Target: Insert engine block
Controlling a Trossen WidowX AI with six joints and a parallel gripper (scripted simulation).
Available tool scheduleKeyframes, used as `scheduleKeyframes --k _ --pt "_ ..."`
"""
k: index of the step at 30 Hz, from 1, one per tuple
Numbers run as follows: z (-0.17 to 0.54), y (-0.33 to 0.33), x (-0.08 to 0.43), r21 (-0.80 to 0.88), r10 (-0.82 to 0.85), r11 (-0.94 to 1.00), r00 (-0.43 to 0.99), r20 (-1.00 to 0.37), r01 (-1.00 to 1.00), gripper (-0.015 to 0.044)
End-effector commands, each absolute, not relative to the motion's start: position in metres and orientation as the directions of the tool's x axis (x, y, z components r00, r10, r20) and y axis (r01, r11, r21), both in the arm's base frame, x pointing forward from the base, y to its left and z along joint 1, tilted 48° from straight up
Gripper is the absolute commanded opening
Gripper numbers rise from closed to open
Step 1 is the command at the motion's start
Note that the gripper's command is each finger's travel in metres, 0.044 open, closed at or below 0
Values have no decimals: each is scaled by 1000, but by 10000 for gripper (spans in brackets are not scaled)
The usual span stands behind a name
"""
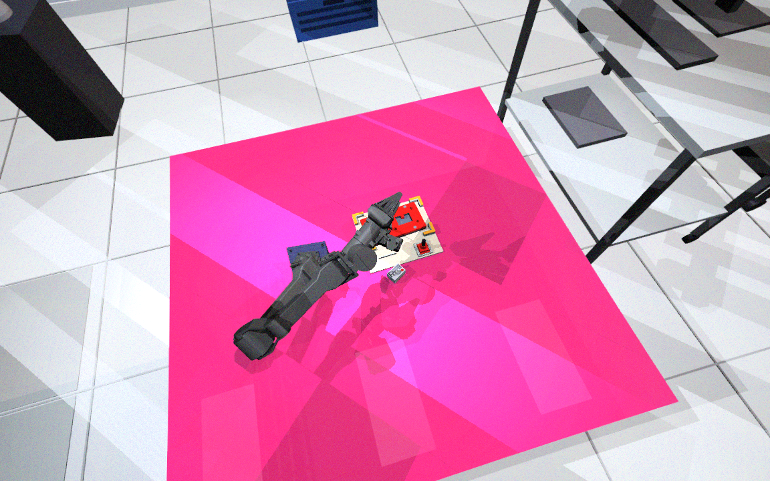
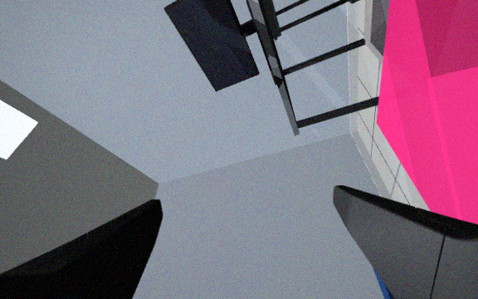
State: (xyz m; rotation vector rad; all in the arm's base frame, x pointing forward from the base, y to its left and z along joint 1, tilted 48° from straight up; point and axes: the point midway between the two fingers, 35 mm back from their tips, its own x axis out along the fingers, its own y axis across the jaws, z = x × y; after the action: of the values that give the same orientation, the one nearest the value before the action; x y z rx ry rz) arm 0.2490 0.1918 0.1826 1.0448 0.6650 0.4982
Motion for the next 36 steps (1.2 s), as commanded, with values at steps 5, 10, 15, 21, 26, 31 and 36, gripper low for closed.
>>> scheduleKeyframes --k 5,10,15,21,26,31,36 --pt "162 183 265 806 558 592 721 -412 2 440" --pt "147 175 272 720 481 693 716 -507 44 440" --pt "133 166 277 616 397 784 699 -595 79 440" --pt "119 153 280 473 290 874 665 -688 108 440" --pt "108 142 281 341 195 932 626 -755 120 440" --pt "98 131 280 202 99 972 578 -810 117 440" --pt "90 119 278 60 1 993 523 -852 97 440"
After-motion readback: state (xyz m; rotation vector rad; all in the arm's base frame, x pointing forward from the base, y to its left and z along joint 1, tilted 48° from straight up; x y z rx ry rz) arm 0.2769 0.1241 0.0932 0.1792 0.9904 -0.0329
